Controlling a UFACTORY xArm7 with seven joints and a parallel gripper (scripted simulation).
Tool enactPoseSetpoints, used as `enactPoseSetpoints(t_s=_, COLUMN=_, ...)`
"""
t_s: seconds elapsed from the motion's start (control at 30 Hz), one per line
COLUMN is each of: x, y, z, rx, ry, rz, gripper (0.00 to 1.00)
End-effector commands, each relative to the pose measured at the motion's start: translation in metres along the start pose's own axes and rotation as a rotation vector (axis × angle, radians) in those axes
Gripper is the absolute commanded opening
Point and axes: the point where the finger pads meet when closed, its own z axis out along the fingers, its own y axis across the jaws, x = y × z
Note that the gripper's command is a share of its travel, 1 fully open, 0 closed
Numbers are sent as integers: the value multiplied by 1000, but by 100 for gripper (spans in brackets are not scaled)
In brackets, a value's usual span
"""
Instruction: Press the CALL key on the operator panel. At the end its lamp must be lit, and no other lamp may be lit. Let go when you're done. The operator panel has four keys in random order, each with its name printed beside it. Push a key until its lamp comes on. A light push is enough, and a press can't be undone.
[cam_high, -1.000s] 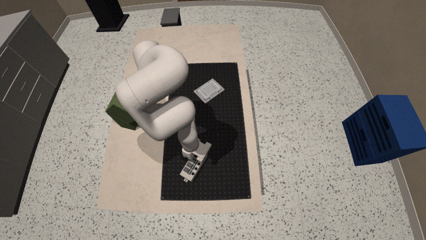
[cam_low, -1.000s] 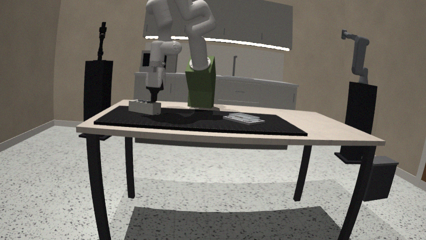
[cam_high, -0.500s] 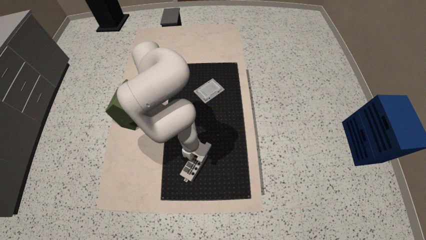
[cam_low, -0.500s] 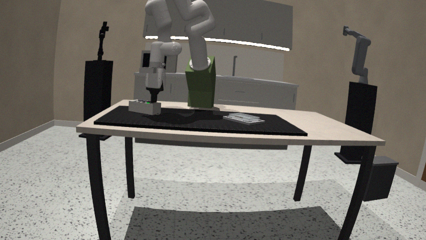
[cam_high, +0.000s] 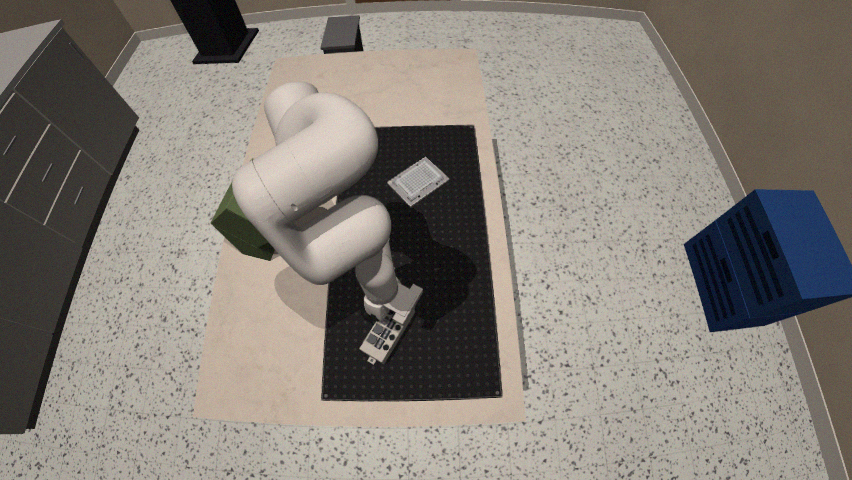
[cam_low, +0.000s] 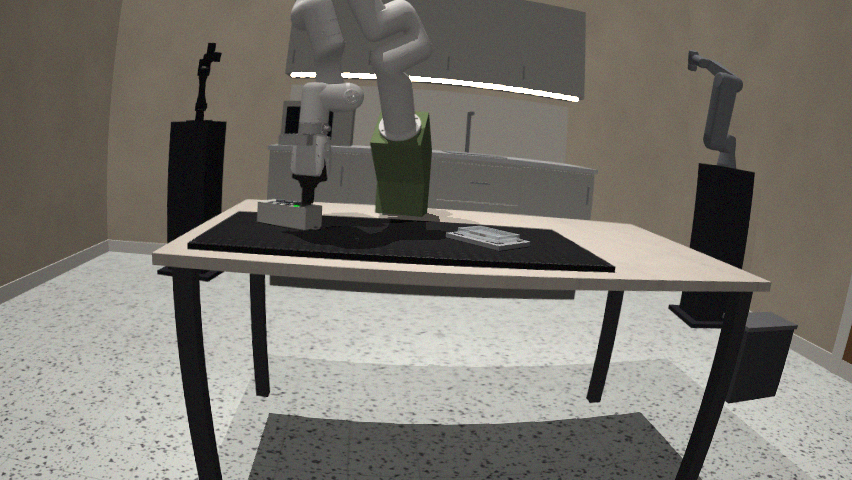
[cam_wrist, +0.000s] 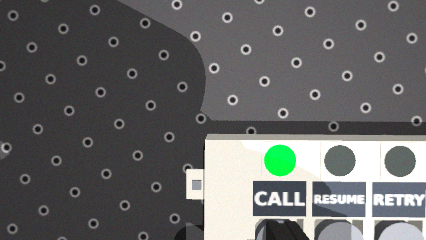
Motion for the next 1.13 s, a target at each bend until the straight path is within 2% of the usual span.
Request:
enactPoseSetpoints(t_s=0.0, x=0, y=0, z=-7, rx=-1, ry=1, rz=0, gripper=0)
enactPoseSetpoints(t_s=1.1, x=1, y=0, z=-52, rx=-1, ry=2, rz=0, gripper=0)
